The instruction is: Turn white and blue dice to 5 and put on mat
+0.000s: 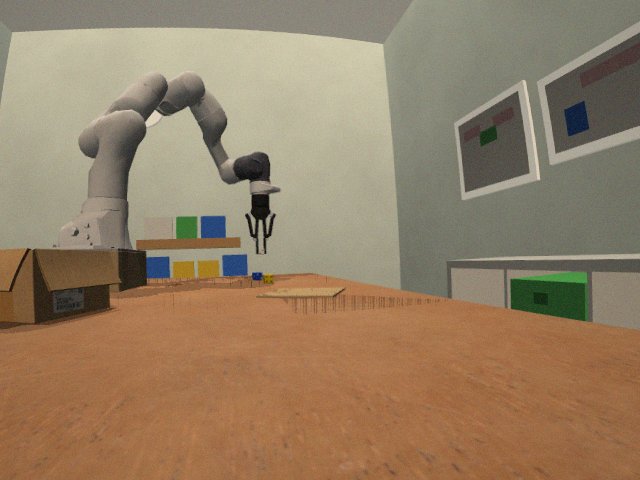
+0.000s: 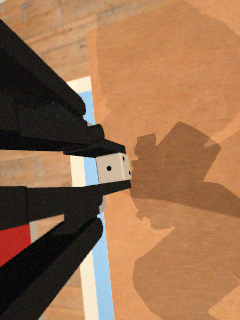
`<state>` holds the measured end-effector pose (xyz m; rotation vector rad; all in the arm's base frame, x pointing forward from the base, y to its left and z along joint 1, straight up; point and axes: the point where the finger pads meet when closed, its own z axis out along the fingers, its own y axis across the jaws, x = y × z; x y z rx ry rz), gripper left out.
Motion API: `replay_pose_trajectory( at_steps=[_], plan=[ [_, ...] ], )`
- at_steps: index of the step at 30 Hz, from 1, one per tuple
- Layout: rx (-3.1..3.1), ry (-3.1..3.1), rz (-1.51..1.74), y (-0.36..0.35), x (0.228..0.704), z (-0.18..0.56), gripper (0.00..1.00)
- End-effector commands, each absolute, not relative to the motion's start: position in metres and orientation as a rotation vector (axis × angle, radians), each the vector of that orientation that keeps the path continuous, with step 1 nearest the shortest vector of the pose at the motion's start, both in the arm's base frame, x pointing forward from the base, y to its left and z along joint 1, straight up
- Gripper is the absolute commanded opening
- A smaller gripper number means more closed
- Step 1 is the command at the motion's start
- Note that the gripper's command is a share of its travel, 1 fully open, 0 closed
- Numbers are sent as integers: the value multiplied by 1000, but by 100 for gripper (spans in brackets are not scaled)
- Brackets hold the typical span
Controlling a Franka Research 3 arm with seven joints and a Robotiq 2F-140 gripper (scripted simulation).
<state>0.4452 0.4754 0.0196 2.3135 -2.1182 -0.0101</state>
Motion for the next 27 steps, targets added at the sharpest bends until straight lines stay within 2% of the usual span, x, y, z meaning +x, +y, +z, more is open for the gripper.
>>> replay_pose_trajectory(
  at_steps=[1,17,27],
  plan=[
    [2124,-2315,0,478,446,20,21],
    [1960,-2475,-14,479,447,20,21],
    [2065,-2606,-254,476,445,17,21]
  ],
)
